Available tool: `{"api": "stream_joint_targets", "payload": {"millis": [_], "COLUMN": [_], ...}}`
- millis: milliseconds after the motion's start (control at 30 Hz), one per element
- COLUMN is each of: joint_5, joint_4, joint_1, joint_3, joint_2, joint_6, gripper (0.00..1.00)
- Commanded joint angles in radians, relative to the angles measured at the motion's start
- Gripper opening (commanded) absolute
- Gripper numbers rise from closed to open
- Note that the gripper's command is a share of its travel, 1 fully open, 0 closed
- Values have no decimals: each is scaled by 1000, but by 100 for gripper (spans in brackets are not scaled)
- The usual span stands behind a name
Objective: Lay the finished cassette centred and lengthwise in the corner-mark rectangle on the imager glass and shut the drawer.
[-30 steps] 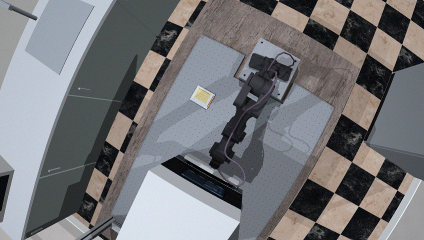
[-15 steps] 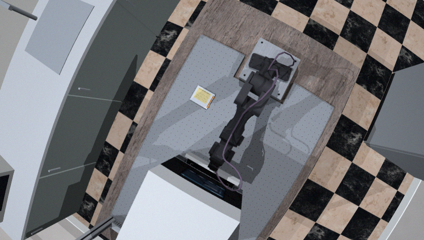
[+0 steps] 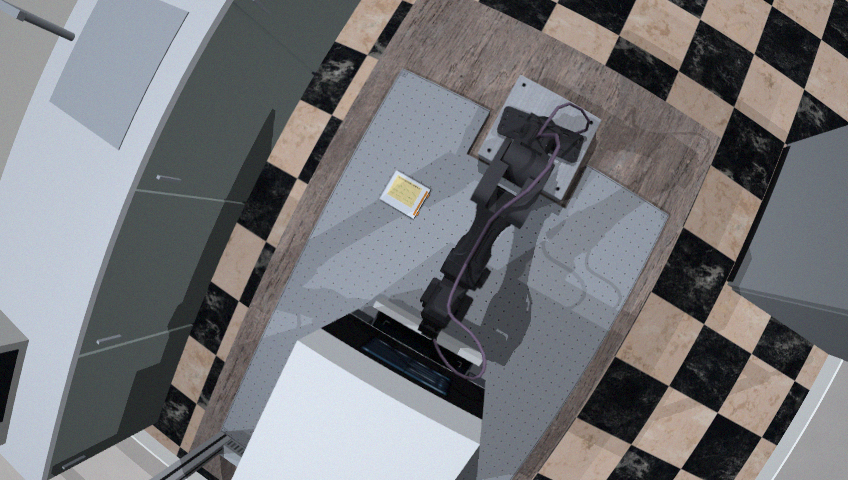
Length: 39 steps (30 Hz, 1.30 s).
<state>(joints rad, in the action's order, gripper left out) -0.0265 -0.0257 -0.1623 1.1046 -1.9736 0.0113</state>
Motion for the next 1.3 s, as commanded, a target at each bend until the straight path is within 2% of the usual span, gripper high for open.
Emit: {"api": "stream_joint_targets", "payload": {"millis": [0,533,667,1267], "joint_5": [-4,-8,-7,-7], "joint_4": [-56,-24,-24,-24], "joint_1": [-1,-7,-7,-7], "joint_3": [-18,-110,-93,-93], "joint_2": [50,110,113,113], "joint_6": [6,7,7,7], "gripper": [0,0,0,0]}}
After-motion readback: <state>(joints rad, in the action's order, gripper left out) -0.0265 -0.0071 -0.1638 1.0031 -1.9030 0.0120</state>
